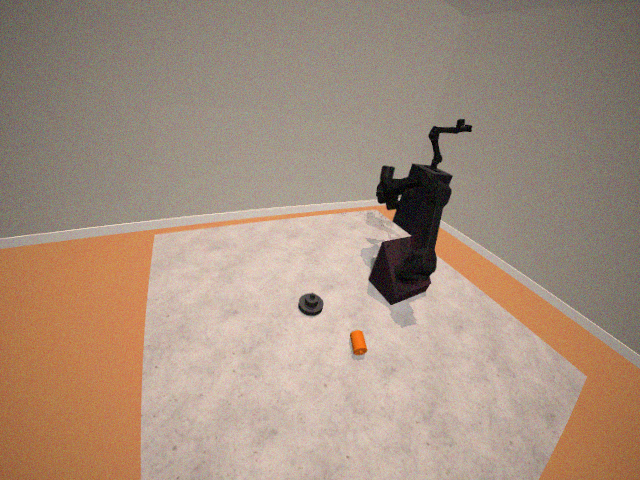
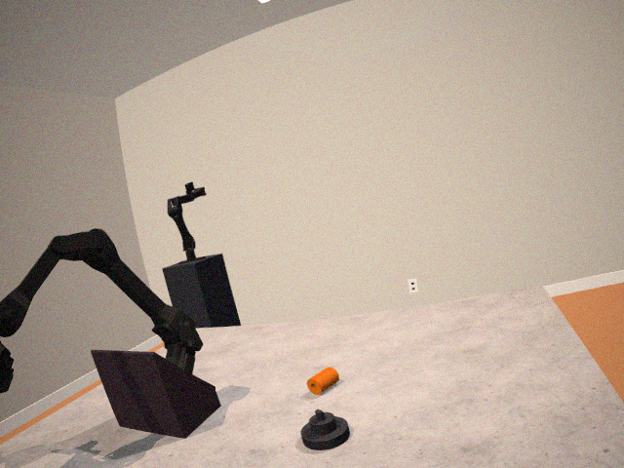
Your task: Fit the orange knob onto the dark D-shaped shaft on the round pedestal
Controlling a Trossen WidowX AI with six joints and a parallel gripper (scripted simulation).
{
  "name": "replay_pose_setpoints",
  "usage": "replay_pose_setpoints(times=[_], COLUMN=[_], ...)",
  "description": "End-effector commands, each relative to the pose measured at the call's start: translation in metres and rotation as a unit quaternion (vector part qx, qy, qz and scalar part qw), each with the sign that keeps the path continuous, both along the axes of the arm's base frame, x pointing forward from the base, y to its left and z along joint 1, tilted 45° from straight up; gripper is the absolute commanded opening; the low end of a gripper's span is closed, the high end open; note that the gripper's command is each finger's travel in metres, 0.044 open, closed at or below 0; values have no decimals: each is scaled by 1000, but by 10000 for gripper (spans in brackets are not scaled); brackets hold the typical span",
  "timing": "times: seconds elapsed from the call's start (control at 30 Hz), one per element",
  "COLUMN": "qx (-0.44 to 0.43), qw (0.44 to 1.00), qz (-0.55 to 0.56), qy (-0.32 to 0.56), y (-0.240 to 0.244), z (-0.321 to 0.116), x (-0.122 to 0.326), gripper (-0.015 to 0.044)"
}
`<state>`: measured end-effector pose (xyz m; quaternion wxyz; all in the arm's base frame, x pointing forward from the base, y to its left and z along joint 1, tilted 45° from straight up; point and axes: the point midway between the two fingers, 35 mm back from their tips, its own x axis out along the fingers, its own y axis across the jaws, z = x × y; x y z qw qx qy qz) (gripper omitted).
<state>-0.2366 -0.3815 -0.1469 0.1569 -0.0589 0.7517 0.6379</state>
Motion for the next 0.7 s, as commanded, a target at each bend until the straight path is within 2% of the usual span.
replay_pose_setpoints(times=[0.0, 0.1, 0.33, 0.5, 0.67], qx=[2, 28, 147, 219, 289], qw=[1000, 997, 938, 852, 739], qz=[3, 54, 264, 406, 525], qy=[-2, -39, -168, -248, -308], y=[-1, -17, -52, -46, -11], z=[0, 2, 12, 25, 41], x=[2, 29, 158, 261, 355], gripper=[426, 440, 440, 440, 440])
